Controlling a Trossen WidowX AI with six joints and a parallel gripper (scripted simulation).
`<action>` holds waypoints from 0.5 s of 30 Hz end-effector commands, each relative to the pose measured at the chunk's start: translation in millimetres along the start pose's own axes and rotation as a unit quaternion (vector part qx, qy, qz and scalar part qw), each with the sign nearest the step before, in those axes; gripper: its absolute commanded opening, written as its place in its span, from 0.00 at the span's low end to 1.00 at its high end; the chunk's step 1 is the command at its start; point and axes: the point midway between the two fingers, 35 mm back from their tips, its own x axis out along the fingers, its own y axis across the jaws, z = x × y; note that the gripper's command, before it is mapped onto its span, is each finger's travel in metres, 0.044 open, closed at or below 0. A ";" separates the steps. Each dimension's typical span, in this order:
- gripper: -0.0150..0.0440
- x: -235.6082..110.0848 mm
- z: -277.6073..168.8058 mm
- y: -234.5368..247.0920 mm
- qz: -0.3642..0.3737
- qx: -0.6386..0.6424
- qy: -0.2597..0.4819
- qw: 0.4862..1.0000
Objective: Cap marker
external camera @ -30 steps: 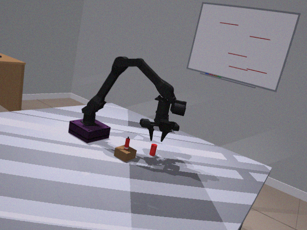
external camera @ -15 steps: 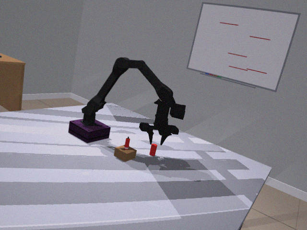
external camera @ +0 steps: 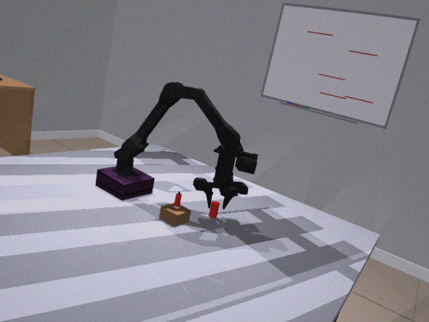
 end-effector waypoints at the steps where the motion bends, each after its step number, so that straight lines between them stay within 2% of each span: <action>1: 0.67 12.0 -1.9 -4.9 -0.010 0.000 0.003 1.000; 10: 0.67 15.8 -2.1 -5.3 -0.010 0.000 0.003 1.000; 12: 0.58 15.8 -2.3 -5.5 -0.010 0.000 0.003 1.000; 15: 0.55 15.8 -2.3 -5.5 -0.010 0.000 0.003 1.000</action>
